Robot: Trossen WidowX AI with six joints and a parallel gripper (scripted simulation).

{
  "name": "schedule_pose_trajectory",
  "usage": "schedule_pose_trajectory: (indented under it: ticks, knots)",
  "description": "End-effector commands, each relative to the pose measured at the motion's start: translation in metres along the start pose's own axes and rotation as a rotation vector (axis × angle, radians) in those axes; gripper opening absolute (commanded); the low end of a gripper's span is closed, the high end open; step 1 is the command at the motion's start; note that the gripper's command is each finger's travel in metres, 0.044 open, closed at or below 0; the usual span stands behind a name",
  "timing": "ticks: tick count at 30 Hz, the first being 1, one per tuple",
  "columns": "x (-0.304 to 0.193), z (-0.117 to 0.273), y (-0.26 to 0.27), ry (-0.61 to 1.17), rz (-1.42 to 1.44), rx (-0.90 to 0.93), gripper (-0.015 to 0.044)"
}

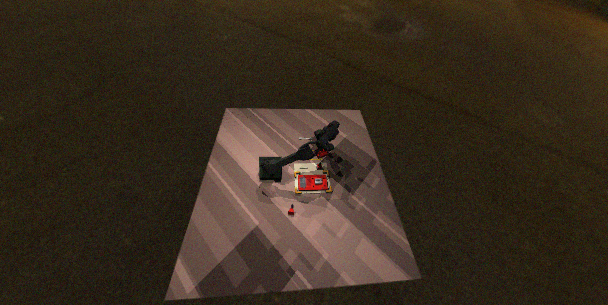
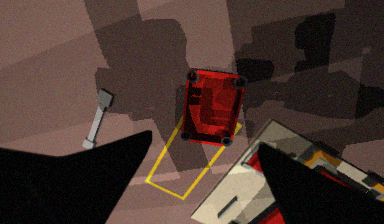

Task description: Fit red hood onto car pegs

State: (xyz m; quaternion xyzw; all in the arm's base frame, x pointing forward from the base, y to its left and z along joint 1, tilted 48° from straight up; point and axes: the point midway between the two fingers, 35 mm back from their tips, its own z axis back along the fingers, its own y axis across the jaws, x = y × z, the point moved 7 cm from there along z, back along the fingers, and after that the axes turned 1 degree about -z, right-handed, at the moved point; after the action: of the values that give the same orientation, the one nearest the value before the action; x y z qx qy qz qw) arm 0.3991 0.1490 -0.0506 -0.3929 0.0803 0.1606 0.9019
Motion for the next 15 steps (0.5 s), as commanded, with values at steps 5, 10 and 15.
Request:
schedule_pose_trajectory:
  ticks: [5, 10, 15]
  knots:
    - [0.0037, -0.0003, -0.0066, -0.009, -0.026, 0.008, 0.0440]
    - [0.0040, -0.0037, -0.0066, -0.010, -0.026, 0.008, 0.0440]
    - [0.0042, -0.0071, -0.0066, -0.010, -0.026, 0.008, 0.0440]
